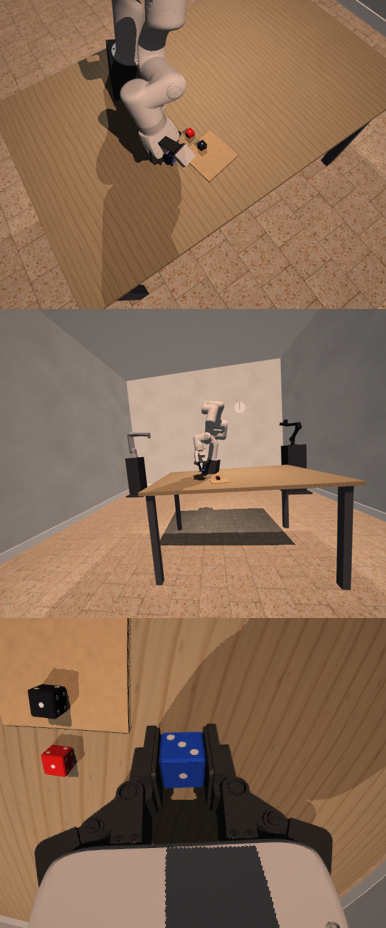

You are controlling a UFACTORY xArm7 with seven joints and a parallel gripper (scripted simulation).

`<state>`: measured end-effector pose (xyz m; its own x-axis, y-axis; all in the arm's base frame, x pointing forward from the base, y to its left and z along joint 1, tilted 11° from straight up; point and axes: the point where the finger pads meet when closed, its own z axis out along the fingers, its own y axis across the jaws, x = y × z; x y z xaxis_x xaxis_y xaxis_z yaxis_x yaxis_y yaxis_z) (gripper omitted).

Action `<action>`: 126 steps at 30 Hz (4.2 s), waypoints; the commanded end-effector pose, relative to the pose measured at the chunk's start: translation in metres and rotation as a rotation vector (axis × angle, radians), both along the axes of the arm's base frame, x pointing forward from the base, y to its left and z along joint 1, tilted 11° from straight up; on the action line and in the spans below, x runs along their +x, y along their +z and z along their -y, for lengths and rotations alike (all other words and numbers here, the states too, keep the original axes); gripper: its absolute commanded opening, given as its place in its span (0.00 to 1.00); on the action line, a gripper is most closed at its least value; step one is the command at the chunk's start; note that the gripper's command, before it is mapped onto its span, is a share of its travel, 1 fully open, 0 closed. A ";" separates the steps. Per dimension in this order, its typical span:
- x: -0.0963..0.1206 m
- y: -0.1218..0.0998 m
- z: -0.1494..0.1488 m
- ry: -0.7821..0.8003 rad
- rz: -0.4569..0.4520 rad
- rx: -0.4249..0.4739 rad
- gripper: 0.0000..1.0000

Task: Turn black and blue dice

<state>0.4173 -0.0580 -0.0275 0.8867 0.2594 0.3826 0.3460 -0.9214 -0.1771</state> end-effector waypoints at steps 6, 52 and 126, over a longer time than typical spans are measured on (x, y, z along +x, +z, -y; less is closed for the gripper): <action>-0.001 0.000 0.001 -0.032 0.251 0.082 0.21; -0.004 -0.025 -0.001 -0.124 0.744 0.266 0.21; -0.001 -0.077 -0.011 -0.124 0.744 0.266 0.21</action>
<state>0.4151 -0.0461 -0.1034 0.3929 -0.0080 0.9195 0.3584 -0.9196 -0.1611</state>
